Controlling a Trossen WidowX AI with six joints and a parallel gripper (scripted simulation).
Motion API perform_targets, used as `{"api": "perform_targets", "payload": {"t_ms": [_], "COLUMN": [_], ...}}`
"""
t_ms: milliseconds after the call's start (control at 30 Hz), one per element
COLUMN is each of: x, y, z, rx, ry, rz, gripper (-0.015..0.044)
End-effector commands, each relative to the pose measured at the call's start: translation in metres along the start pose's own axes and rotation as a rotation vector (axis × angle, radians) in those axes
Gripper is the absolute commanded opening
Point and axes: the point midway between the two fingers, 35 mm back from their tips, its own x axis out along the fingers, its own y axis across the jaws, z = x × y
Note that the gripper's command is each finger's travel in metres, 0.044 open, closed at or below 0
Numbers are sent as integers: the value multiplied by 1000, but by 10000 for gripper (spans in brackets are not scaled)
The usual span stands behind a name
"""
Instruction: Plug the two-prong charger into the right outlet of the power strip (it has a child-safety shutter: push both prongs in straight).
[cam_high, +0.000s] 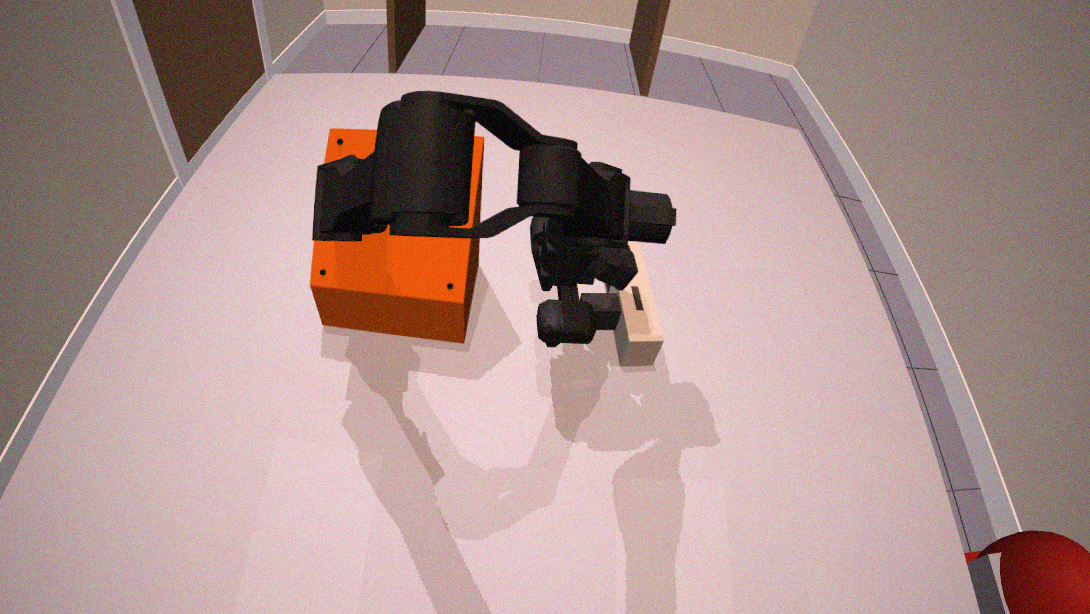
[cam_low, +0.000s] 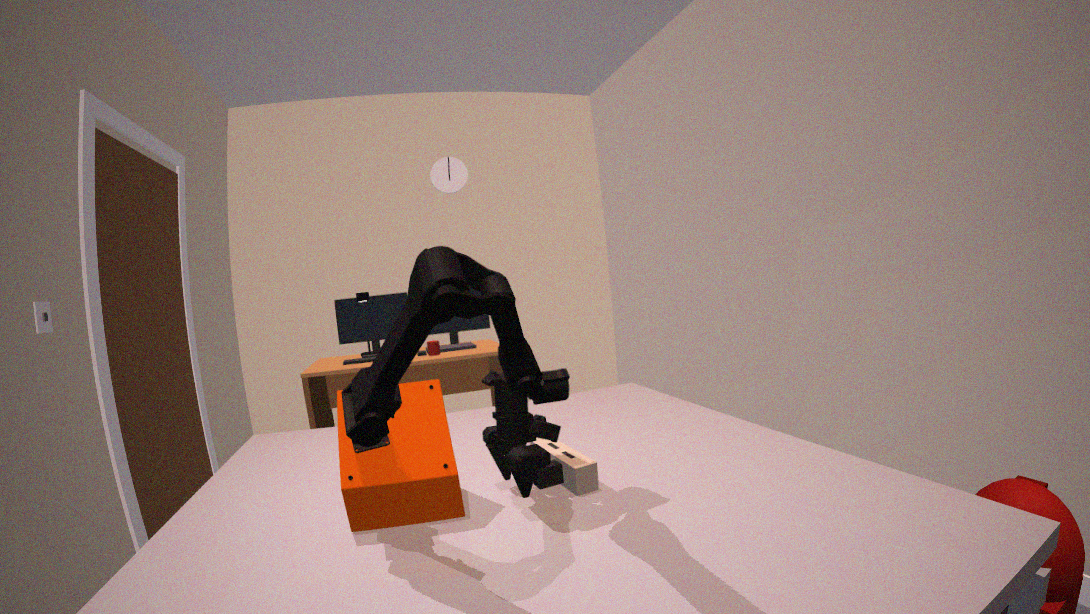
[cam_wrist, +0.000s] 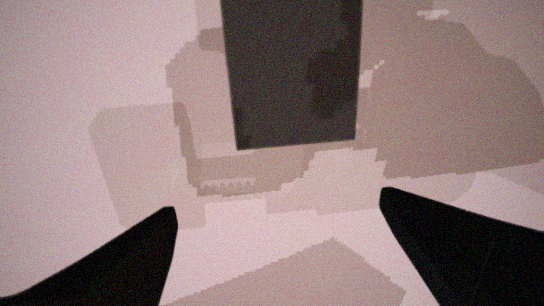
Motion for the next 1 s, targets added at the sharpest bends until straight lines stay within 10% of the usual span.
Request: {"api": "perform_targets", "payload": {"t_ms": [0, 333, 967], "x": [-9, -78, -79], "y": [0, 1, 0], "z": [3, 13, 13], "rx": [-15, -140, -142], "ry": [-69, -588, -597], "rz": [15, 37, 36], "gripper": [440, 440, 440]}}
